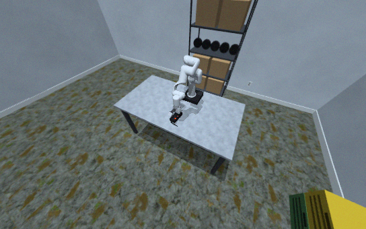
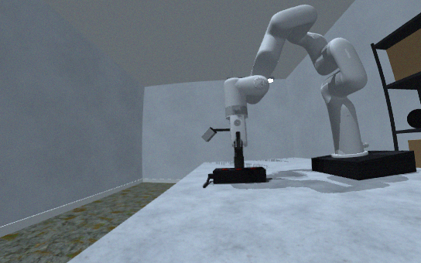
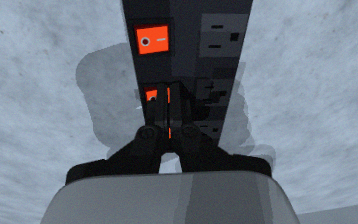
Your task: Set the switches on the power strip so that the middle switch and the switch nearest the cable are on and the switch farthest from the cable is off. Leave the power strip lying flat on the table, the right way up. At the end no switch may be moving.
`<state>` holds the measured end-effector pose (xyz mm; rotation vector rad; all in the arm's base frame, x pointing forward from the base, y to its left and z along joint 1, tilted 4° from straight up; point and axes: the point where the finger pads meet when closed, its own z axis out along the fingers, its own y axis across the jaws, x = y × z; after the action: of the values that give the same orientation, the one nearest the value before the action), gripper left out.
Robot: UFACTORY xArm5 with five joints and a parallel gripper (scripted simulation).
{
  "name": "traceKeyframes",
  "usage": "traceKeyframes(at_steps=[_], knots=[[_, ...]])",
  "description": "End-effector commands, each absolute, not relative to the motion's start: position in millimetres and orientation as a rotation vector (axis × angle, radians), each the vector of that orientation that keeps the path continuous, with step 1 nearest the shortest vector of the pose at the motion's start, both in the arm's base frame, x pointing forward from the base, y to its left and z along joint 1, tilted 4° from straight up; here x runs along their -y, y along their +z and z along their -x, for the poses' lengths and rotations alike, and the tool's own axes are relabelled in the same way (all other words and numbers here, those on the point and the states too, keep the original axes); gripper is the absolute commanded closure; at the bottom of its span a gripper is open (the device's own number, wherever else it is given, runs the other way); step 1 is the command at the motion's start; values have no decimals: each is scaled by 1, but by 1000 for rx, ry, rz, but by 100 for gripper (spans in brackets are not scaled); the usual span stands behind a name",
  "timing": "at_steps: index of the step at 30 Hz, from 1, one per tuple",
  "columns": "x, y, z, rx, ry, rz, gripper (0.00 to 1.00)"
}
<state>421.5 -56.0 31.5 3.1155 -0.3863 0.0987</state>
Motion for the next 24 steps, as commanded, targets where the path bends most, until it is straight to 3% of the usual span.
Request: traceKeyframes(at_steps=[1,24], knots=[[56,34,-422,386,100,-3116,100],[56,70,-419,386,100,-3116,100]])
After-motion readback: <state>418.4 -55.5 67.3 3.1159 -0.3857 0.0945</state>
